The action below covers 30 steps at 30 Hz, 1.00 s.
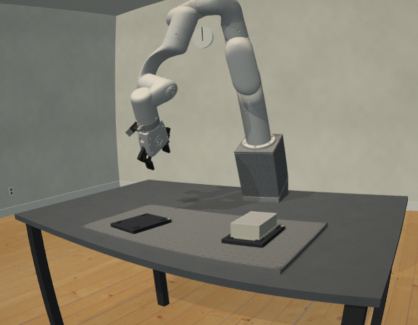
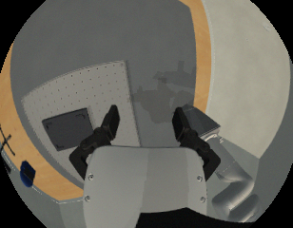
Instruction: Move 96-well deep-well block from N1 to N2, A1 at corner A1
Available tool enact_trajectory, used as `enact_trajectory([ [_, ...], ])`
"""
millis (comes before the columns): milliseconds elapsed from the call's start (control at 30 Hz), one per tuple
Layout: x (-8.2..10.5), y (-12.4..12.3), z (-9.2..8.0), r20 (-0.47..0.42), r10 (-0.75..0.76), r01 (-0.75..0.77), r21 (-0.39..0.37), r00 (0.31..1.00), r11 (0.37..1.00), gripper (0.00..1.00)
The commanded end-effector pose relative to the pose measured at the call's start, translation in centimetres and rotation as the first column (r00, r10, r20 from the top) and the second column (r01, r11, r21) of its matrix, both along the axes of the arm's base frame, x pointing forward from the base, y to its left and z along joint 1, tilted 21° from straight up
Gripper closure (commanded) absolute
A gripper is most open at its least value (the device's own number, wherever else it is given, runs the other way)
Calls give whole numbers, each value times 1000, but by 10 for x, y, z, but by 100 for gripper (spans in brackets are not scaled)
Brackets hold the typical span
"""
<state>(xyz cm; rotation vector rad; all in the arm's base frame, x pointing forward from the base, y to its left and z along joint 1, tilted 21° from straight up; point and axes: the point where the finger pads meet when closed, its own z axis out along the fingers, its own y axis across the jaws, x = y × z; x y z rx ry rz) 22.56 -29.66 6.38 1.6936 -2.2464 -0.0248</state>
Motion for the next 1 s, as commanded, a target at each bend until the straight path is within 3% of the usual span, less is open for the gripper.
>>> enact_trajectory([
  [0,17,6,0,15,75,-75,-4,997,997,0],
  [267,50,25,-2,41,237,-237,-11,971,972,0],
  [467,66,36,-2,47,269,-269,-13,962,963,0],
  [600,82,48,-3,66,393,-393,-21,917,919,0],
  [733,93,58,-3,67,394,-393,-21,917,919,0],
  [967,111,75,-4,85,511,-511,-30,855,859,0],
])
